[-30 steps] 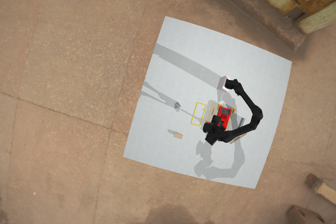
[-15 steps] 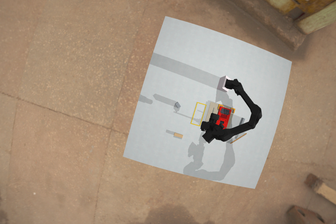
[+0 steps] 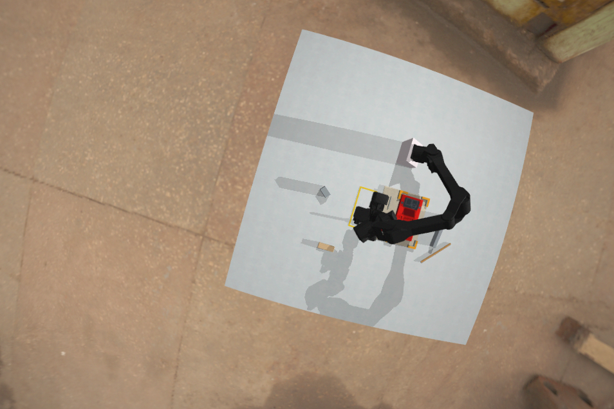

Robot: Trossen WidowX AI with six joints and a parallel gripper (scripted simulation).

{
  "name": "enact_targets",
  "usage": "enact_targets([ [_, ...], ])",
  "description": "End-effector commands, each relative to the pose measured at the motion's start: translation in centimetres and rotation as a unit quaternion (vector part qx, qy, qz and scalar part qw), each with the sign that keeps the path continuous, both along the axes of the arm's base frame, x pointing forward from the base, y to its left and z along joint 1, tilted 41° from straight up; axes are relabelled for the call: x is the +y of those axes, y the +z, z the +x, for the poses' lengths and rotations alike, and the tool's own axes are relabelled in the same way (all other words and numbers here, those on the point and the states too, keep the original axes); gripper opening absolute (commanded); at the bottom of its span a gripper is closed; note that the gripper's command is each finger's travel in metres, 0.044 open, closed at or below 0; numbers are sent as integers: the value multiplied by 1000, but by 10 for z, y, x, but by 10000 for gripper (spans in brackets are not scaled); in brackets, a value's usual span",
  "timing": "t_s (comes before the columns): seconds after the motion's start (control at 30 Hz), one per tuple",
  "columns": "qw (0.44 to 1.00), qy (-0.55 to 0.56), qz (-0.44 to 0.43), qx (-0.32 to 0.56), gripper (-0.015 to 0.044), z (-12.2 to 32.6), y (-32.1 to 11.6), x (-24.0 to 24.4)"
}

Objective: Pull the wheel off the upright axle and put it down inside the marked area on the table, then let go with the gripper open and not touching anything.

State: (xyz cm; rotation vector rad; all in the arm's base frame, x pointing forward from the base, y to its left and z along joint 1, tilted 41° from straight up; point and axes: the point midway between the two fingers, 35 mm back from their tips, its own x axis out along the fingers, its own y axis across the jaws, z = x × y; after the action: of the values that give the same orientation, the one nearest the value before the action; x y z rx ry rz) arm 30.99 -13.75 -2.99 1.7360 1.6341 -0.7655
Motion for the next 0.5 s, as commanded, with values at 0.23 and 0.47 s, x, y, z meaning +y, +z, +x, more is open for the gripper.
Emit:
enact_targets([
  [0.23,1000,5,1,2,0,-6,-19,5],
  [0.47,1000,5,1,2,0,-4,-35,18],
])
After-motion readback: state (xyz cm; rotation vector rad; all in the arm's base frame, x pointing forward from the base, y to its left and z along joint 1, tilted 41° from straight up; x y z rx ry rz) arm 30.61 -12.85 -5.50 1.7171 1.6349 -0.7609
